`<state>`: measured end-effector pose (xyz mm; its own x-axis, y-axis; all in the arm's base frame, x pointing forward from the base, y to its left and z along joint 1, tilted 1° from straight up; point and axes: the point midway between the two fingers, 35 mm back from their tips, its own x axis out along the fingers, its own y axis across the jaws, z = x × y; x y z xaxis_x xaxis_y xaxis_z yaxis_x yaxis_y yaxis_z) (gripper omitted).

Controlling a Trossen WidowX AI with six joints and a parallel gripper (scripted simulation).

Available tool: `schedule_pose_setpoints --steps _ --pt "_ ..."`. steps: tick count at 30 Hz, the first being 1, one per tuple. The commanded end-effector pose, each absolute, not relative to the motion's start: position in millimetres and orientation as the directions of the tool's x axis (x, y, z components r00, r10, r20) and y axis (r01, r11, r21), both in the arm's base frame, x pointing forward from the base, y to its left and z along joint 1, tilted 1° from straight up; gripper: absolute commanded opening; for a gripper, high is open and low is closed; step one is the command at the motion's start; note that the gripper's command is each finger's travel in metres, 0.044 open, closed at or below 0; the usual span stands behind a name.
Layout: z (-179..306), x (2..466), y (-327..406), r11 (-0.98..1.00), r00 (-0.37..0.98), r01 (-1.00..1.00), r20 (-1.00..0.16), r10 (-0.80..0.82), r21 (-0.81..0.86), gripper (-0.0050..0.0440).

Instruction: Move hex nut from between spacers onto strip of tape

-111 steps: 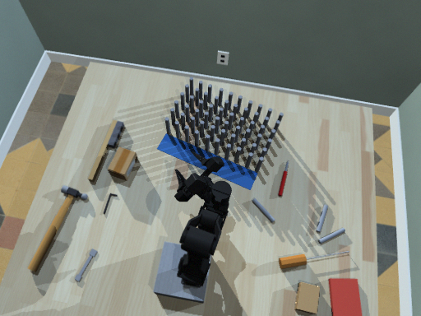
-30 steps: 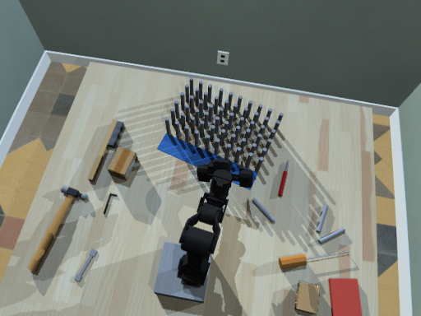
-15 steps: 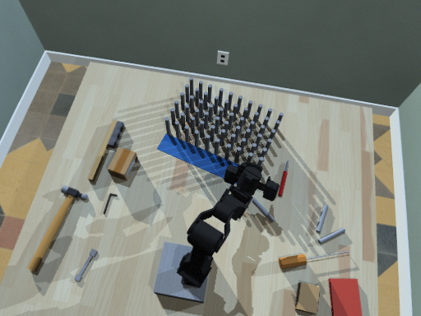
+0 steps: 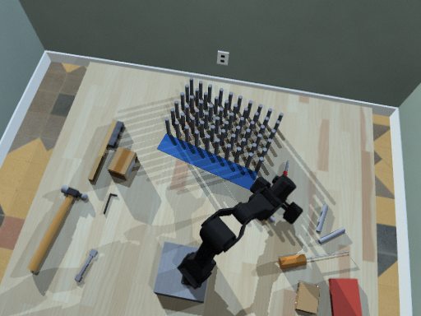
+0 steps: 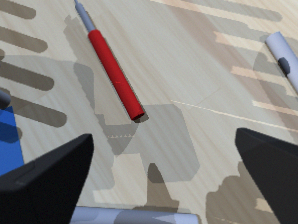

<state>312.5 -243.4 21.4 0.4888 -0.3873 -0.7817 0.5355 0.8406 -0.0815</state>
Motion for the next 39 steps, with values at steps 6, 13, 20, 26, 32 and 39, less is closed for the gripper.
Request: schedule_pose_setpoints --steps 6,13,20,26,32,39 --pt "21.8 265.8 -301.7 0.711 0.311 0.702 -0.882 -0.354 -0.038 0.04" --pt "20.0 220.8 -326.1 0.599 0.193 0.801 -0.938 -0.289 -0.019 0.04" --pt "22.2 169.9 -341.4 0.461 0.091 0.887 -0.979 -0.181 -0.003 0.04" --pt "23.9 141.1 -336.8 0.388 0.036 0.922 -0.996 -0.081 0.002 0.04" --pt "27.1 123.4 -338.5 0.335 0.014 0.942 -0.999 -0.035 0.001 0.04" --pt "29.4 123.9 -336.2 0.342 0.016 0.94 -0.999 -0.04 0.001 0.04"
